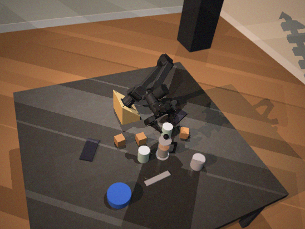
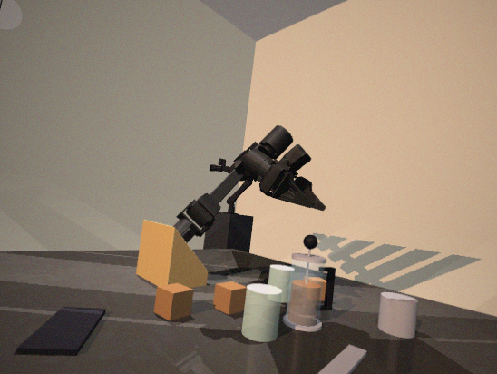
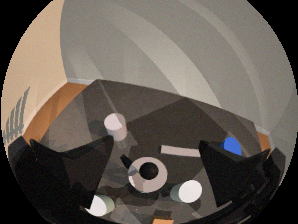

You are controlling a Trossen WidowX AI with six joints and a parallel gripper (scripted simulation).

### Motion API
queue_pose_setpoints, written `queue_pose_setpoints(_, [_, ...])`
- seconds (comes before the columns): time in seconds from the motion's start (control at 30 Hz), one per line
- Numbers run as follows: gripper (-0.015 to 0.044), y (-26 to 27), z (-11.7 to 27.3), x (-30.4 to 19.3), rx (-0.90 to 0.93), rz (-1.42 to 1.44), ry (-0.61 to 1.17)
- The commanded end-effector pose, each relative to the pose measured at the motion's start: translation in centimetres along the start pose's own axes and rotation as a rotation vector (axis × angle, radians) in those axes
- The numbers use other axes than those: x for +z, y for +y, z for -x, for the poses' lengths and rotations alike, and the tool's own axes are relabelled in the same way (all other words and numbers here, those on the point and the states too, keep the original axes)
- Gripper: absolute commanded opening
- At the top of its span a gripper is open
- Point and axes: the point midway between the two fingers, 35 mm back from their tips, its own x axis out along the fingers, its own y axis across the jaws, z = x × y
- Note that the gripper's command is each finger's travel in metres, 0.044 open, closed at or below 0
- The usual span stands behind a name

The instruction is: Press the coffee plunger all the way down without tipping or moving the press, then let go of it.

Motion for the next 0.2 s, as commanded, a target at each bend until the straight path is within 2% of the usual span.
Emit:
queue_pose_setpoints(0.0, [0.0440,0.37,0.91,0.56,0.007,0.000,0.004])
queue_pose_setpoints(0.17, [0.0440,0.36,0.90,0.54,0.007,0.000,0.004])
